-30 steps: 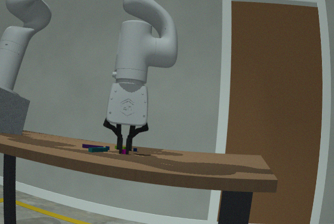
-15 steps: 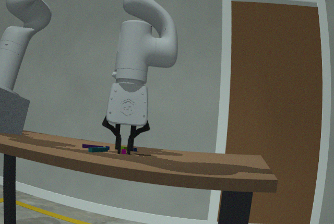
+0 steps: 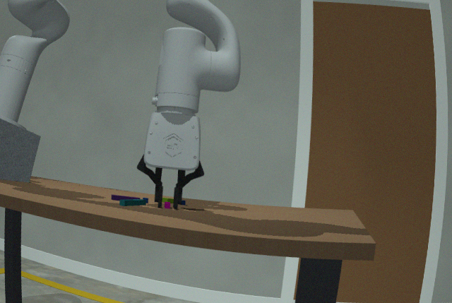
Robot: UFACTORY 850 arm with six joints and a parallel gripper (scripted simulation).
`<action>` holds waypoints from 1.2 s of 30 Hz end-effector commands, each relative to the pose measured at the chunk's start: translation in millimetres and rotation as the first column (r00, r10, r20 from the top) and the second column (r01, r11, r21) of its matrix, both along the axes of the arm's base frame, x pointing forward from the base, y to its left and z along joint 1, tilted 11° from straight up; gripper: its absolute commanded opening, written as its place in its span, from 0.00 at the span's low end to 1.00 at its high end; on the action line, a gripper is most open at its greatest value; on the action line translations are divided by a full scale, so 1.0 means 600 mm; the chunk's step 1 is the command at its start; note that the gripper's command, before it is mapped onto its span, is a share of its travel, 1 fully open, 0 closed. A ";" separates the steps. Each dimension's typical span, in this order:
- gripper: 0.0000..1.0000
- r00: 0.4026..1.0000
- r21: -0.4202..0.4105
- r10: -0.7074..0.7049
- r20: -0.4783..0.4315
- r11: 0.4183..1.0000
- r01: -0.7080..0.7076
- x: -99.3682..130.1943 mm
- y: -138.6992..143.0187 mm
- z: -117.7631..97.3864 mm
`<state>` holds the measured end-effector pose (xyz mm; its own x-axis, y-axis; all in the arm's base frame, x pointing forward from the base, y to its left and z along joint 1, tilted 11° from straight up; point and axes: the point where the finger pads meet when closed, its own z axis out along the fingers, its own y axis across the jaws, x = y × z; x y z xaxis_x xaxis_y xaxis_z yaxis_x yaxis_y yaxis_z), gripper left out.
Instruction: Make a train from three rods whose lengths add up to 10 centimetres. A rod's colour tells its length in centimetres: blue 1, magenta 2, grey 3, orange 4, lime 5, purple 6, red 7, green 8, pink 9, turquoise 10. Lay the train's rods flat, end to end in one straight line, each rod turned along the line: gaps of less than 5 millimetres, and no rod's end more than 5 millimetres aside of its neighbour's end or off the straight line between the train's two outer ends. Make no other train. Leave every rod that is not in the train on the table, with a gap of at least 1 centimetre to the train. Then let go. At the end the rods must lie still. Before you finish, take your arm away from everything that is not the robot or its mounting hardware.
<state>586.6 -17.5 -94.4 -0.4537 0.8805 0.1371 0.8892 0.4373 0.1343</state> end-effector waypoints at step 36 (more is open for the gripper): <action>1.00 1.000 0.000 0.000 0.002 1.000 0.000 -0.007 -0.028 0.148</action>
